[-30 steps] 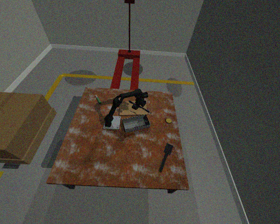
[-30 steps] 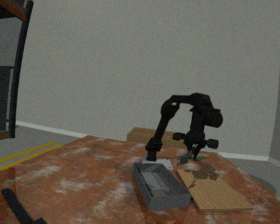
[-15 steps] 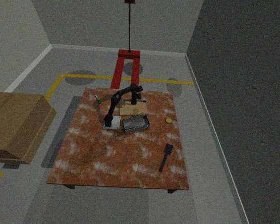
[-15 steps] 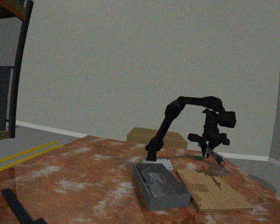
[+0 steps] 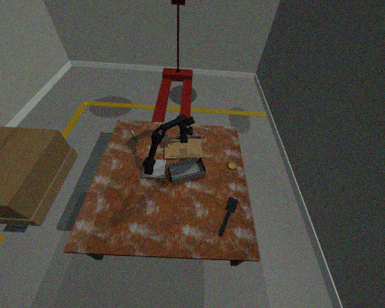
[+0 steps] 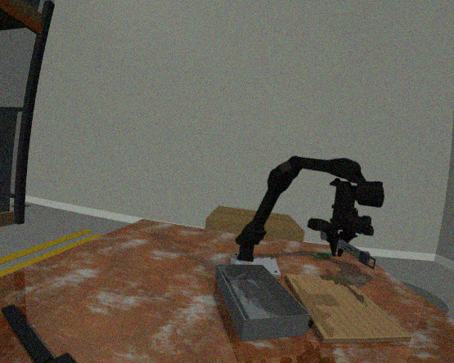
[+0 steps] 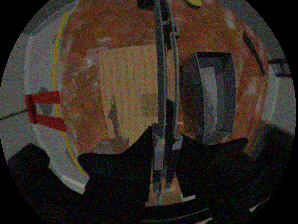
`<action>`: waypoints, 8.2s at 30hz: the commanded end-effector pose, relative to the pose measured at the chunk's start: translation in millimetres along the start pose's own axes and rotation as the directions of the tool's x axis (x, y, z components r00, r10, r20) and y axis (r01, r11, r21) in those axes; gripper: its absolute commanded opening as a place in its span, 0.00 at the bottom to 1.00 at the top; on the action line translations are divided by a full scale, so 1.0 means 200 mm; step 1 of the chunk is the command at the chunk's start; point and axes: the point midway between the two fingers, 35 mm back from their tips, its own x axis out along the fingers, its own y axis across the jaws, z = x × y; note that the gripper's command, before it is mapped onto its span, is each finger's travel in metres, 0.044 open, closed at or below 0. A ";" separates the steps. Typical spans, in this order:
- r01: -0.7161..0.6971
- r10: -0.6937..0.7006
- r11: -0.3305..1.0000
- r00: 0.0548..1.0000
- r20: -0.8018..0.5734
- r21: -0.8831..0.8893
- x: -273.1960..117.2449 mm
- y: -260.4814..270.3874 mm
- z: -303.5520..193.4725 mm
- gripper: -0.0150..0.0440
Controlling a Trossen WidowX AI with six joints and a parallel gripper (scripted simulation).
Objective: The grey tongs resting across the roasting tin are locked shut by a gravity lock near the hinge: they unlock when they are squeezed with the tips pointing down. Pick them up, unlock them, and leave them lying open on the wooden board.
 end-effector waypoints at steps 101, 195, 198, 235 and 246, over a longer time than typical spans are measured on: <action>-0.006 -0.008 1.000 0.401 0.916 0.011 -0.04 0.00 -0.18 0.00; -0.009 0.009 1.000 0.999 -0.051 0.014 0.04 -0.01 -0.01 0.00; -0.009 0.009 1.000 0.999 -0.051 0.013 0.06 0.00 -0.01 0.00; -0.007 0.007 1.000 0.999 -0.050 0.012 0.36 0.01 -0.01 0.00; -0.006 0.007 1.000 0.999 -0.050 0.012 0.45 0.00 -0.03 0.00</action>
